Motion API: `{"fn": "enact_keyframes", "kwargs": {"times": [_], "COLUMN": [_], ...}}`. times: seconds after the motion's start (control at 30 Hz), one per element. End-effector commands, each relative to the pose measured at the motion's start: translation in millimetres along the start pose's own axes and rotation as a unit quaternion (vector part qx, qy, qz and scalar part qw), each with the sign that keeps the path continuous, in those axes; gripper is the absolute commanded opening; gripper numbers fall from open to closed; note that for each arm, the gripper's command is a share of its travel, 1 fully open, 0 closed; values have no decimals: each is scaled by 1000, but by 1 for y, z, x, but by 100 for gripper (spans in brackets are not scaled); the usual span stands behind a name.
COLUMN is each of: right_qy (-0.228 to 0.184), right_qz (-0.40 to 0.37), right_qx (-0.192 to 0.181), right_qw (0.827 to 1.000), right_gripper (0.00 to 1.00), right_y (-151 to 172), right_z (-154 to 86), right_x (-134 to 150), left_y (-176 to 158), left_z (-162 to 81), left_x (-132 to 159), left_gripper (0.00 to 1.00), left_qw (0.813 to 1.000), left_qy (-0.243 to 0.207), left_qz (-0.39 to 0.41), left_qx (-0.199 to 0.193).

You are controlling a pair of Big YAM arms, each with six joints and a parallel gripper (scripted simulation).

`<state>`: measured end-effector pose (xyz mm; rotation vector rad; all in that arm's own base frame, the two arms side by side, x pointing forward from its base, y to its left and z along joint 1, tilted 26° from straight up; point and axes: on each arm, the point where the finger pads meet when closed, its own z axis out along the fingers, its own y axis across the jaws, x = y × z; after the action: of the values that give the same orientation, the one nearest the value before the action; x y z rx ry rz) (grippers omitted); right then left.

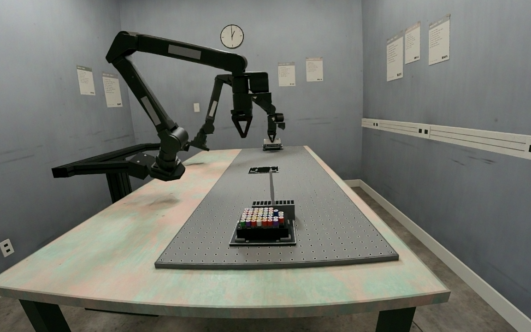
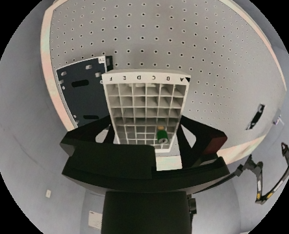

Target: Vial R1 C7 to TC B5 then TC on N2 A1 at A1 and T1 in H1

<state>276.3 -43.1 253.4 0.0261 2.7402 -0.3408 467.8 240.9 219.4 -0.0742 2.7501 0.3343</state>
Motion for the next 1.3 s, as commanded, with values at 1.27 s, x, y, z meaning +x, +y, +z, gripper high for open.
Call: {"fn": "enact_keyframes", "kwargs": {"times": [1.27], "right_qy": [-16], "right_qz": [11], "right_qx": [3], "right_qw": [1000], "right_gripper": [24], "right_y": [-4], "right_z": [-12], "right_x": [-10], "left_y": [76], "left_z": [-24], "left_x": [-25], "left_gripper": [0], "left_qw": [1000], "left_qy": [-25], "left_qz": [7], "left_qx": [-14]}}
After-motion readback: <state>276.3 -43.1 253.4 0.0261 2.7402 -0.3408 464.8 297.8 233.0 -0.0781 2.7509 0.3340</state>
